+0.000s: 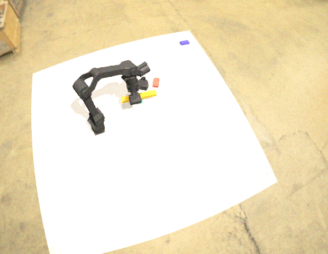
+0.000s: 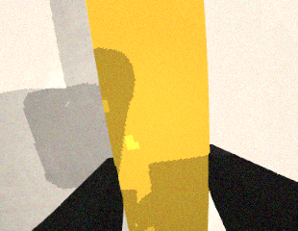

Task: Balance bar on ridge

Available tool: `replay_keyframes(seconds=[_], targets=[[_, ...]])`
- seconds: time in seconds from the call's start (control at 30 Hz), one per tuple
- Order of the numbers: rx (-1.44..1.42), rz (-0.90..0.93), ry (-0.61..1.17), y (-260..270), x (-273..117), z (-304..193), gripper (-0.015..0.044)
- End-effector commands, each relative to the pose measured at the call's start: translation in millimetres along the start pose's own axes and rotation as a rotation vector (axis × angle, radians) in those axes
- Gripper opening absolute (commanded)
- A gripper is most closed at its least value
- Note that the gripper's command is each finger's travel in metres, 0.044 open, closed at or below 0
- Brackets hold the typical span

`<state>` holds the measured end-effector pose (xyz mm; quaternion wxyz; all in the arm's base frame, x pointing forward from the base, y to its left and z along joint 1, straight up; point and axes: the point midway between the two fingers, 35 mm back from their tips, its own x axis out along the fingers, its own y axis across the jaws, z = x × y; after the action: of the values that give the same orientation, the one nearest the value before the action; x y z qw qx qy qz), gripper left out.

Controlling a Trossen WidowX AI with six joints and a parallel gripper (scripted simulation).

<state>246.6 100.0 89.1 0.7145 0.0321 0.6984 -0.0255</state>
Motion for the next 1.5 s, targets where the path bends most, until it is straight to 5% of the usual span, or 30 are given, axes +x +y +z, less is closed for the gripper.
replay_keyframes(seconds=[0.0, 1.47], targets=[[0.0, 0.0, 0.0, 0.0, 0.0, 0.0, 0.0167], [0.0, 0.0, 0.0, 0.0, 0.0, 0.0, 0.0185]])
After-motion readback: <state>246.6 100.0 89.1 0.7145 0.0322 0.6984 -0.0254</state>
